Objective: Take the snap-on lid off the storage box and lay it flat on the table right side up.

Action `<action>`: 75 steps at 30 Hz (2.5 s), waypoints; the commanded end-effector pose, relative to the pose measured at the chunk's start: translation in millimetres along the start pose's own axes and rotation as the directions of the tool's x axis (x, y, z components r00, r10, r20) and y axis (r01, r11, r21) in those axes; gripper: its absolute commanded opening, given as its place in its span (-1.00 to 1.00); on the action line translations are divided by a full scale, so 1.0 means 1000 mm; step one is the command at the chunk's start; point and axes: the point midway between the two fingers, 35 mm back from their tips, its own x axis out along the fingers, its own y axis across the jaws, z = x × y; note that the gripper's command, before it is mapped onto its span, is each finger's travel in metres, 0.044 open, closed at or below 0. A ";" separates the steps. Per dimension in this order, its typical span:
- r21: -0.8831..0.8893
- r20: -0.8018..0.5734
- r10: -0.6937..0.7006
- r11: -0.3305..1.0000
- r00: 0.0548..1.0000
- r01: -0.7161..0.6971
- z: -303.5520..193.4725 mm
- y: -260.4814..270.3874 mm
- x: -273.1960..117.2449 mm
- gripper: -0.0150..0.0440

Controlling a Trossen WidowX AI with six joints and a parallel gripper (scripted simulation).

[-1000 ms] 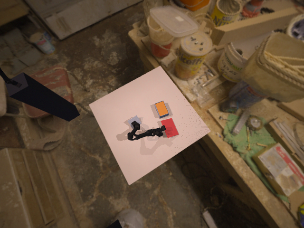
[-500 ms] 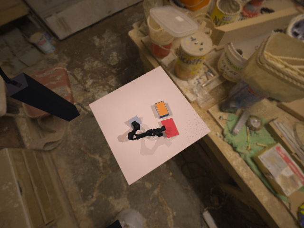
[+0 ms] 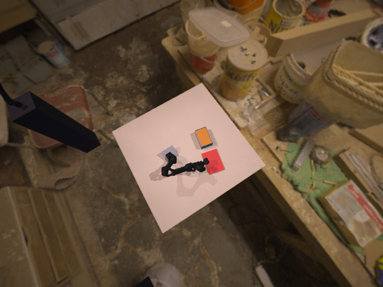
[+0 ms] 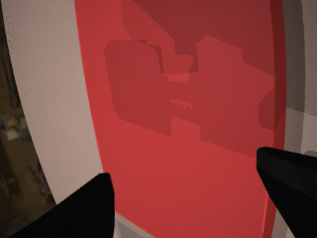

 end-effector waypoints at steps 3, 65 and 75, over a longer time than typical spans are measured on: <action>-0.002 0.002 -0.002 1.000 1.000 0.002 -0.002 -0.009 -0.009 1.00; -0.002 -0.002 -0.005 1.000 1.000 0.005 0.002 -0.010 -0.103 1.00; -0.001 -0.004 -0.006 1.000 1.000 0.006 0.002 -0.001 -0.120 1.00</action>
